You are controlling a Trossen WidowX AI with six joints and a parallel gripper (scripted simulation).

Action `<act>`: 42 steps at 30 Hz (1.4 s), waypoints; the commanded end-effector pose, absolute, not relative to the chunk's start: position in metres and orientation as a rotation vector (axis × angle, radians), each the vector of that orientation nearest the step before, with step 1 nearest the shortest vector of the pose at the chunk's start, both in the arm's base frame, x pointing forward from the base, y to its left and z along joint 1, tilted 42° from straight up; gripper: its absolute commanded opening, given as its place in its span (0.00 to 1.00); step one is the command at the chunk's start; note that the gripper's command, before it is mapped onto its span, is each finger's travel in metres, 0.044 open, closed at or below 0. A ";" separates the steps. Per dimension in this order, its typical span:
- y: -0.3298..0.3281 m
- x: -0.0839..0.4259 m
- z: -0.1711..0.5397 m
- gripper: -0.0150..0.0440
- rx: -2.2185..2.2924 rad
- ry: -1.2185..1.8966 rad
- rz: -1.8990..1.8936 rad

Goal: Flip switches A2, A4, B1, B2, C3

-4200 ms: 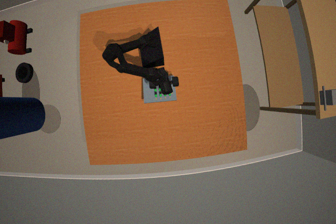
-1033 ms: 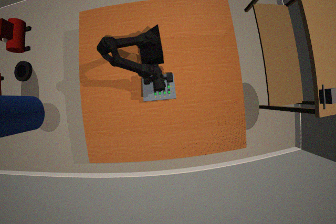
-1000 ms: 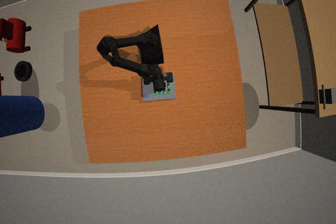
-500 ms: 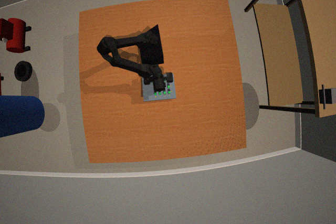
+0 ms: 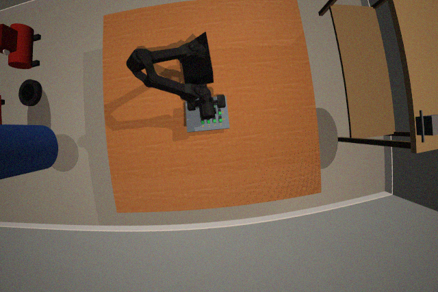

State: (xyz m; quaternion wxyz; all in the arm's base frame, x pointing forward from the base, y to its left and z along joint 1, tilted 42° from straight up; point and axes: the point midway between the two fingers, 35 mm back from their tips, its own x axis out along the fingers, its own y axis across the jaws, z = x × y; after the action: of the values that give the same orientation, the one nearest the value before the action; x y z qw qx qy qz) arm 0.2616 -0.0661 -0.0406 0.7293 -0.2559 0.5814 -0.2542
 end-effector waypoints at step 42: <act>-0.004 0.277 0.004 0.25 -0.564 1.260 -0.545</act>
State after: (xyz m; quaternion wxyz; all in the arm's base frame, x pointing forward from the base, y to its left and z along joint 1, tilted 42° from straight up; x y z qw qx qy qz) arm 0.2767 -0.0043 0.0042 0.7375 -0.2567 0.5738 -0.2468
